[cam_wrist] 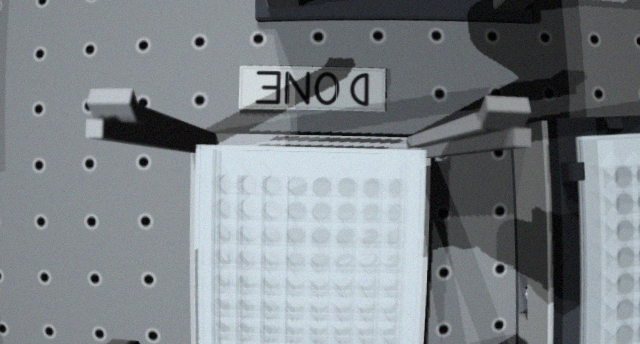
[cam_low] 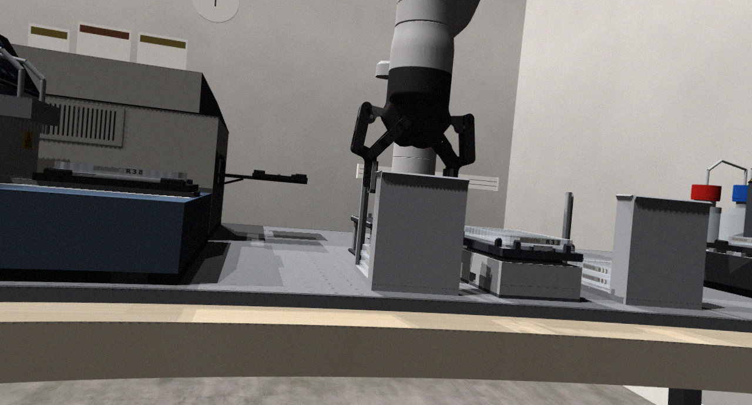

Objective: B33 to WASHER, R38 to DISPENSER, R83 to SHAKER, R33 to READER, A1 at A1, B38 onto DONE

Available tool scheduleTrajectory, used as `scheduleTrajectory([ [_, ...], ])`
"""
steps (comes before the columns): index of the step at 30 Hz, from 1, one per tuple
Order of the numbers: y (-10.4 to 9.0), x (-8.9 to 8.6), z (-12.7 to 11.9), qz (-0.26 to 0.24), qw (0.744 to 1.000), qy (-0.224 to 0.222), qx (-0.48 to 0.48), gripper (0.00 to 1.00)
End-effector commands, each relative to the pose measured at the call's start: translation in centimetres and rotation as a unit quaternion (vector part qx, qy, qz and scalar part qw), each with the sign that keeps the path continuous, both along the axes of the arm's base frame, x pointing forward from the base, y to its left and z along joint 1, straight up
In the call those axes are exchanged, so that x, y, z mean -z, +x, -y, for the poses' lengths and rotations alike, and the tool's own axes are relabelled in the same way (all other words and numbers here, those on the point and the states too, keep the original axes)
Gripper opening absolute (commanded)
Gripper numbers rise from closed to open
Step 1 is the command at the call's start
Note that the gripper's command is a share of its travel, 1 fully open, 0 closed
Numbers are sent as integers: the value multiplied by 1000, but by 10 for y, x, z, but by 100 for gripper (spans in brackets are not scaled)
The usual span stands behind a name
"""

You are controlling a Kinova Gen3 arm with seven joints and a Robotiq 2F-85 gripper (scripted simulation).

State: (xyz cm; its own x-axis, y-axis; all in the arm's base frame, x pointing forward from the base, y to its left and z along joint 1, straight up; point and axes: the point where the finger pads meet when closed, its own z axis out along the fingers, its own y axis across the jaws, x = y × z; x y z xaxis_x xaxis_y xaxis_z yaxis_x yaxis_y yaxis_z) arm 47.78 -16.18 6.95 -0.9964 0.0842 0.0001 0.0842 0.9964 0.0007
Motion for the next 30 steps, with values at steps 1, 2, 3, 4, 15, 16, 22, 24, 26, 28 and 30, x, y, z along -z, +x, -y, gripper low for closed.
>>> scheduleTrajectory([
  [1,1,-3,0,1,1000,0,0,100],
  [2,1,-5,0,1,1000,0,0,100],
  [3,1,-6,0,1,1000,0,0,100],
  [4,1,-7,0,1,1000,0,0,100],
  [15,1,-22,0,1,1000,0,0,100],
  [16,1,-23,0,1,1000,0,0,100],
  [22,1,-29,0,1,1000,0,0,100],
  [24,1,-31,0,1,1000,0,0,100],
  [26,1,-34,0,1,1000,0,0,100],
  [28,1,-37,0,1,1000,0,0,100],
  [30,1,-39,0,1,1000,0,0,100],
])
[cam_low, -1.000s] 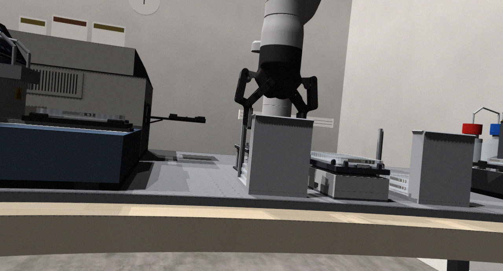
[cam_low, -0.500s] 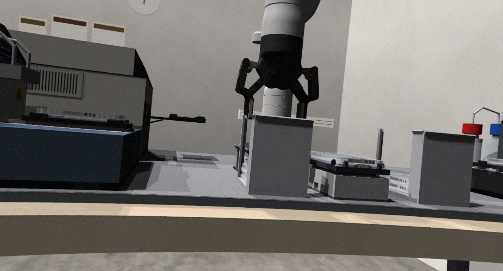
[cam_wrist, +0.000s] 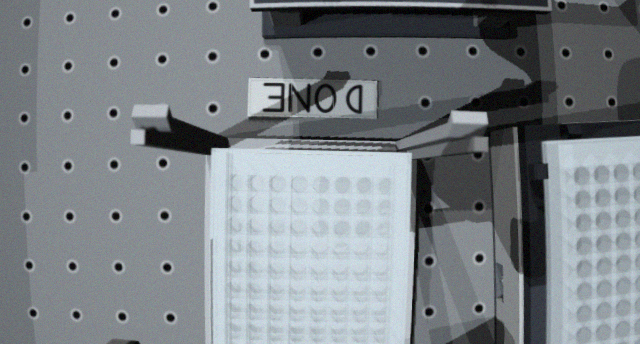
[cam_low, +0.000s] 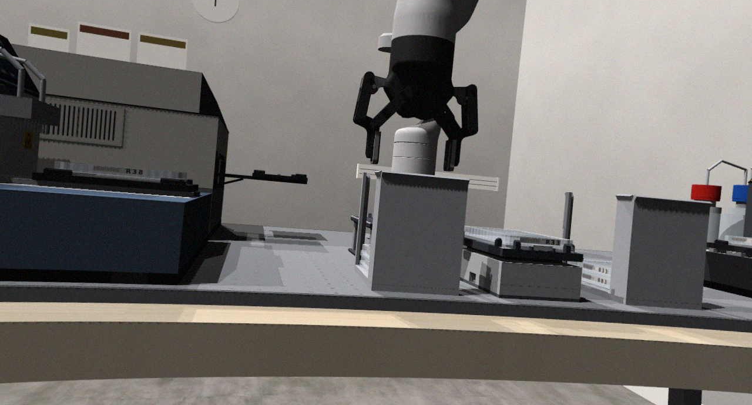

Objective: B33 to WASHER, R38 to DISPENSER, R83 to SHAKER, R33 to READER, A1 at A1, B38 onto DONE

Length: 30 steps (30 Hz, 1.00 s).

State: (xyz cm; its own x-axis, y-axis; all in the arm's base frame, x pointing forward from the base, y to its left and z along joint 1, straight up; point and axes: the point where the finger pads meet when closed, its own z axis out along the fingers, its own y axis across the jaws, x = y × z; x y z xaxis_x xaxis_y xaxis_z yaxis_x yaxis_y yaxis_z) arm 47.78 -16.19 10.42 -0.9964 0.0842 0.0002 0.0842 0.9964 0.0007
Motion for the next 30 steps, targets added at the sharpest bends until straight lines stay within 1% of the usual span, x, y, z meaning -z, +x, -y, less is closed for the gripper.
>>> scheduleTrajectory([
  [1,1,-6,0,1,1000,0,0,100],
  [5,1,-9,0,1,1000,0,0,100],
  [30,1,-39,0,1,1000,0,0,100],
])
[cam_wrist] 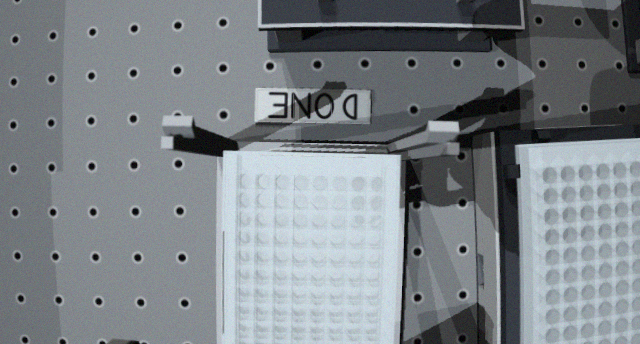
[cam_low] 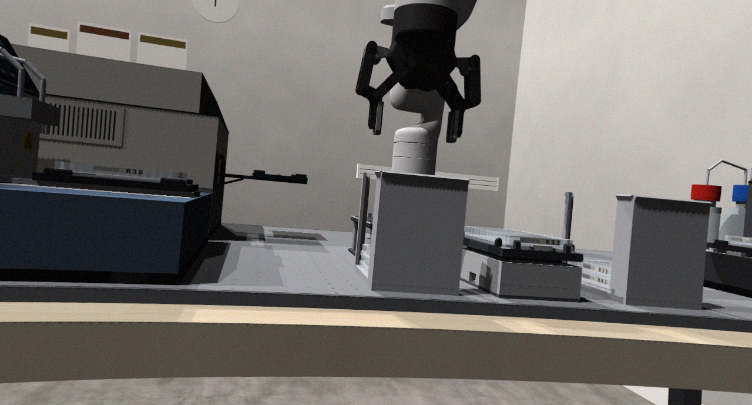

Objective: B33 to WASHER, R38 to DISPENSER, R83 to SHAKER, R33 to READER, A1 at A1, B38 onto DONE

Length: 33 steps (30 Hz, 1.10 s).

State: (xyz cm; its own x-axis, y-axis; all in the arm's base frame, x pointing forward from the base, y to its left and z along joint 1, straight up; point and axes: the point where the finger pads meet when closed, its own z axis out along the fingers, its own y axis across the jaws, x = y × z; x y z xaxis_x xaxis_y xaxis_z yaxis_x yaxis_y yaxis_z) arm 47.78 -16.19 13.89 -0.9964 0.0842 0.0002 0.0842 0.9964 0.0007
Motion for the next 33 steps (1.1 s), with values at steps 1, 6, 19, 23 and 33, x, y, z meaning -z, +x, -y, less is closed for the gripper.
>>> scheduleTrajectory([
  [1,1,-6,0,1,1000,0,0,100],
  [6,0,-12,0,1,1000,0,0,100],
  [19,0,-27,0,1,1000,0,0,100],
  [23,0,-32,0,1,1000,0,0,100],
  [33,0,-41,0,1,1000,0,0,100],
])
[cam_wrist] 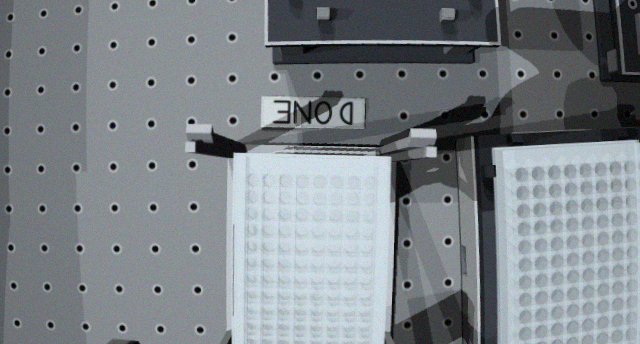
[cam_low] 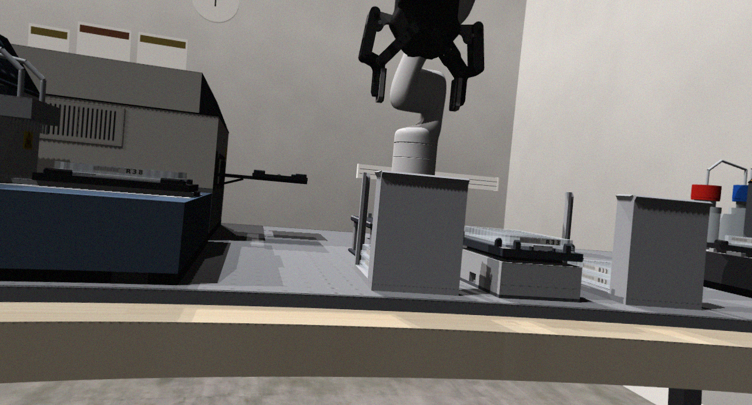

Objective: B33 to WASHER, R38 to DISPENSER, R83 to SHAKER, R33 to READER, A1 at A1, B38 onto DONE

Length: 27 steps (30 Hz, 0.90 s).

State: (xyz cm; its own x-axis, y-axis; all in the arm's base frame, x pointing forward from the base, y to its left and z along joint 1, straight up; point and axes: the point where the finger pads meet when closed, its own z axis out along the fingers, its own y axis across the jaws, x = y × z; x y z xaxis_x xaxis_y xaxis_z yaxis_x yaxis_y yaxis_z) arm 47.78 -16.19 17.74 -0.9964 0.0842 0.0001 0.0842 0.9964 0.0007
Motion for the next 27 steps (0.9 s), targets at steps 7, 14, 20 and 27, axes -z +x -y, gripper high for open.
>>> scheduleTrajectory([
  [7,0,-3,0,1,1000,0,0,100],
  [14,1,-3,-11,1,995,0,100,100],
  [20,1,-3,-21,1,976,0,216,100],
  [27,1,-3,-31,1,957,0,291,100],
])
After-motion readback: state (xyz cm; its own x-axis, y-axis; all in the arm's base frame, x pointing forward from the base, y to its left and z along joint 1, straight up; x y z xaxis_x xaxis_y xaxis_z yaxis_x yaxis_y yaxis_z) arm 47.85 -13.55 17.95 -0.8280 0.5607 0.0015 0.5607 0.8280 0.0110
